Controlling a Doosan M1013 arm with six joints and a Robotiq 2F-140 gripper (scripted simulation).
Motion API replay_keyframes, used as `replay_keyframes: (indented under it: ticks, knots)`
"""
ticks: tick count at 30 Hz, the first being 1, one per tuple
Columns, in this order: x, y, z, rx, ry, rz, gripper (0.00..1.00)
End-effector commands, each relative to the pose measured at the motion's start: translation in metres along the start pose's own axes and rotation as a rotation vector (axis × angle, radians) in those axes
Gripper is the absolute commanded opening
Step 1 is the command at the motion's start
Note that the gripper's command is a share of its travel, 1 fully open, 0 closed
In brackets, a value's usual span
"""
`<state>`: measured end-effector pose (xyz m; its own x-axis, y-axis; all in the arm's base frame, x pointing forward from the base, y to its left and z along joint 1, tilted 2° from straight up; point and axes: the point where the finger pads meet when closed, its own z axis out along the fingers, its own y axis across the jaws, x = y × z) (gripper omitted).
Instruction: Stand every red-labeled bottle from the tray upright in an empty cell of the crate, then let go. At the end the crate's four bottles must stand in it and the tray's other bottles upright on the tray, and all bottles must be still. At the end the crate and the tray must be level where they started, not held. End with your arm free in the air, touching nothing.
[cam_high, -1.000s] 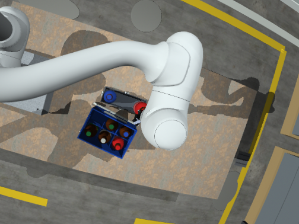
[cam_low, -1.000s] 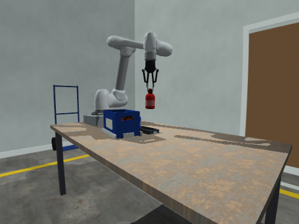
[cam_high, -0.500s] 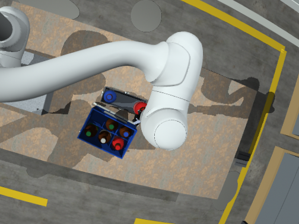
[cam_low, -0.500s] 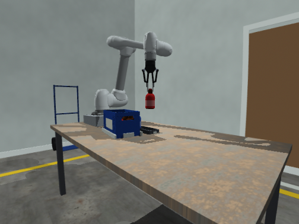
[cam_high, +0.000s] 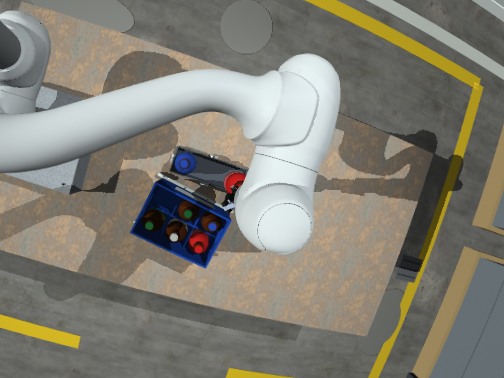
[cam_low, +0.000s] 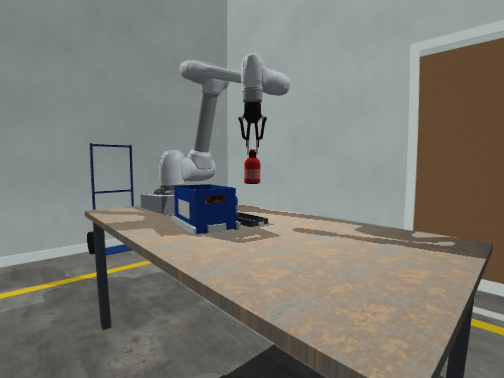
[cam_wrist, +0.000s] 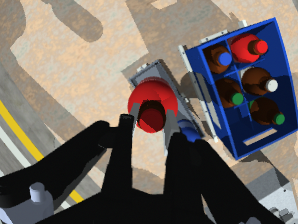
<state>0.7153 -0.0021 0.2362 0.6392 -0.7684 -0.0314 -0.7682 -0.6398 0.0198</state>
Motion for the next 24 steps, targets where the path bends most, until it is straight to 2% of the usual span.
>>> replay_keyframes:
  ticks: [1,24]
  knots:
    - [0.0,0.001,0.0,0.0,0.0,0.0,0.0]
    - [-0.004,0.02,0.0,0.0,0.0,0.0,0.0]
